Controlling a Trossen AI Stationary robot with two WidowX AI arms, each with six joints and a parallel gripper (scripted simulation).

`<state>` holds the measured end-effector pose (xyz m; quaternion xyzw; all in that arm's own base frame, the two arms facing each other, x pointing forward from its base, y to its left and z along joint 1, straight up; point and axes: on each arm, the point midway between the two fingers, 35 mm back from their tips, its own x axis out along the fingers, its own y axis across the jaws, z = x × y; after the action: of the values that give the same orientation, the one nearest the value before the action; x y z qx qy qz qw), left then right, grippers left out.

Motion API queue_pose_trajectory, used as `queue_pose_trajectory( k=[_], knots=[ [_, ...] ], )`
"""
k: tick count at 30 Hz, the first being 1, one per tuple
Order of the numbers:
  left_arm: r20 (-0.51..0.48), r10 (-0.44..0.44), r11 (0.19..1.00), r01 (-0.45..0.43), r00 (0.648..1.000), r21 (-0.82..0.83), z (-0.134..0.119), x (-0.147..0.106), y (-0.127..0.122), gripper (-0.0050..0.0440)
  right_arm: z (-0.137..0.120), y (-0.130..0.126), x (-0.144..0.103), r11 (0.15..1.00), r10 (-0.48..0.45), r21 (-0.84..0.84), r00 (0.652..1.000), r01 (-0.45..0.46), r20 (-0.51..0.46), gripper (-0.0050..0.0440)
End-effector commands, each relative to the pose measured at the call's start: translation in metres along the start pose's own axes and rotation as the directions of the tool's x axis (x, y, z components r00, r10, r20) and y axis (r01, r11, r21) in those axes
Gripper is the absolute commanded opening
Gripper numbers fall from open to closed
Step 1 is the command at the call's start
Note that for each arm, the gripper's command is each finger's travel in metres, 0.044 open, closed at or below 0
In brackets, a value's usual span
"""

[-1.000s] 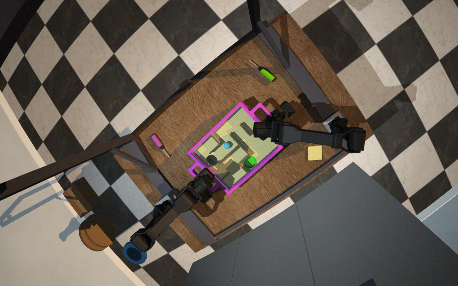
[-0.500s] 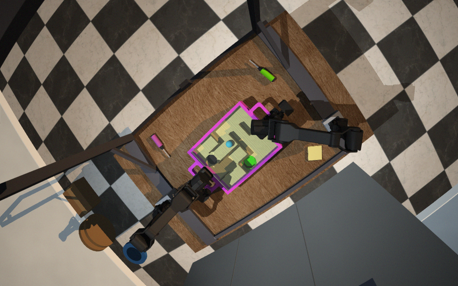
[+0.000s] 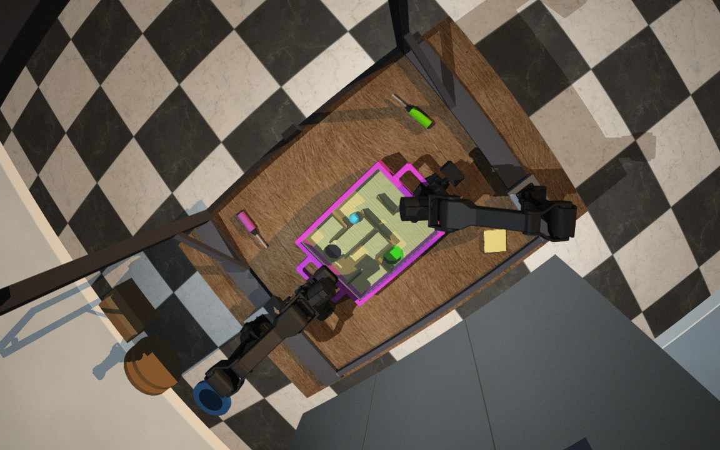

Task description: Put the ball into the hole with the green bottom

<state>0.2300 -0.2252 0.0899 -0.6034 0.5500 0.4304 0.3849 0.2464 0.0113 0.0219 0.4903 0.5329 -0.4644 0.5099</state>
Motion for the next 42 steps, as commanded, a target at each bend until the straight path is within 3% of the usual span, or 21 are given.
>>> queue_pose_trajectory(
  k=[1, 5, 7, 9, 10, 16, 24, 32, 41, 42],
  knots=[
    [-0.062, -0.018, 1.000, 0.019, 0.998, 0.015, -0.015, -0.020, -0.003, -0.0050, -0.001, 0.004, -0.009, 0.999, 0.050, -0.008, 0.999, -0.050, -0.007, -0.0050],
    [-0.035, 0.022, 1.000, -0.022, 0.999, 0.001, -0.017, -0.022, -0.007, -0.0050, -0.002, -0.002, 0.001, 0.997, 0.072, -0.004, 0.997, -0.072, 0.015, -0.0050],
    [-0.007, -0.008, 1.000, 0.008, 1.000, 0.009, -0.015, -0.013, -0.002, -0.0050, -0.004, 0.008, -0.013, 0.998, 0.063, -0.005, 0.997, -0.063, 0.037, -0.0050],
    [0.004, 0.024, 1.000, -0.024, 1.000, 0.001, -0.021, -0.020, -0.005, -0.0050, -0.004, 0.000, 0.001, 0.997, 0.075, -0.005, 0.996, -0.074, 0.052, -0.0050],
    [0.015, -0.011, 1.000, 0.011, 1.000, 0.010, -0.017, -0.013, -0.001, -0.0050, -0.005, 0.009, -0.010, 0.999, 0.055, -0.005, 0.997, -0.054, 0.061, -0.0050],
    [0.075, -0.038, 0.999, 0.037, 0.996, 0.019, -0.012, 0.003, 0.004, -0.0050, -0.008, 0.011, -0.016, 1.000, 0.003, -0.001, 0.994, -0.003, 0.106, -0.0050],
    [0.040, -0.048, 0.999, 0.047, 0.998, 0.024, -0.021, -0.010, 0.001, -0.0050, -0.008, 0.011, -0.018, 1.000, 0.030, -0.003, 0.994, -0.030, 0.103, -0.0050],
    [-0.030, -0.012, 1.000, 0.012, 0.999, 0.013, -0.018, -0.022, -0.003, -0.0050, -0.003, 0.000, -0.004, 0.999, 0.050, -0.007, 0.998, -0.050, 0.028, -0.0050],
    [-0.072, -0.014, 1.000, 0.015, 0.997, 0.014, -0.009, -0.016, 0.001, -0.0050, 0.002, 0.010, -0.015, 0.998, 0.059, -0.007, 0.998, -0.060, -0.022, -0.0050],
    [-0.071, -0.019, 1.000, 0.020, 0.997, 0.014, -0.007, -0.012, 0.003, -0.0050, 0.001, 0.009, -0.011, 1.000, 0.030, -0.006, 0.999, -0.030, -0.027, -0.0050]
  ],
)
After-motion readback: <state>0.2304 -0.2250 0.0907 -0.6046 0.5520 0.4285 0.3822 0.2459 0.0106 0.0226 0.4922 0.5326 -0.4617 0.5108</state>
